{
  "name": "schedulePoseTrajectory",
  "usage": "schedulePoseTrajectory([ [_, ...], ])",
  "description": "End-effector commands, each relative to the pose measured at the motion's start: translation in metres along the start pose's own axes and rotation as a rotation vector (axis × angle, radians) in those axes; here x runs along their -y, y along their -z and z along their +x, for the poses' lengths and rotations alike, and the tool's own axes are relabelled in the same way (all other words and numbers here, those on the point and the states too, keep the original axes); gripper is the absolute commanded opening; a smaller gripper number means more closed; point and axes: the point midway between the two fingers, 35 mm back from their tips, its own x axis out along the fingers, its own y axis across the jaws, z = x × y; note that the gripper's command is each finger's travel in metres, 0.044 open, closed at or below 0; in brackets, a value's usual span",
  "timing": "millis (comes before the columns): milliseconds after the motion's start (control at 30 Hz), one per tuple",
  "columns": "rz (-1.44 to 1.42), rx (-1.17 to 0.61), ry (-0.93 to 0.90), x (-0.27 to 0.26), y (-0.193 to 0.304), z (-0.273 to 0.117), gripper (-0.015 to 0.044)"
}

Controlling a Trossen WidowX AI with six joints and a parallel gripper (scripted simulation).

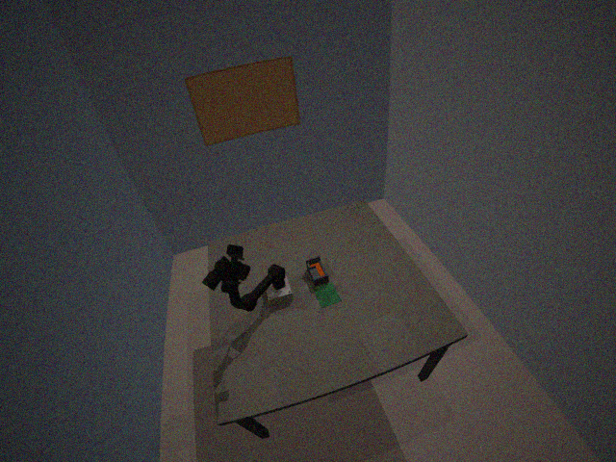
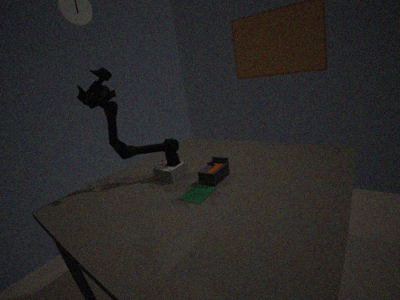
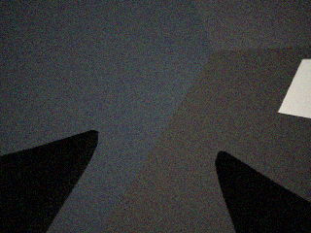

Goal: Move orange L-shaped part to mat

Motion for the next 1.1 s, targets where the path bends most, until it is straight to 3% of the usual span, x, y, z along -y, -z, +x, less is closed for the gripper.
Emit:
schedulePoseTrajectory([
  [0,-0.026,-0.002,0.009,0.006,0.0,0.0,0.0374],
  [167,-0.306,-0.072,0.101,0.055,0.0,0.0,0.0243],
  [267,-0.585,-0.12,0.189,0.11,-0.012,-0.001,0.018],
  [400,-0.88,-0.181,0.301,0.167,-0.032,-0.005,0.018],
  [700,-1.496,-0.249,0.629,0.287,-0.135,-0.023,0.018],
  [1067,-2.142,-0.355,1.171,0.356,-0.31,-0.065,0.018],
])
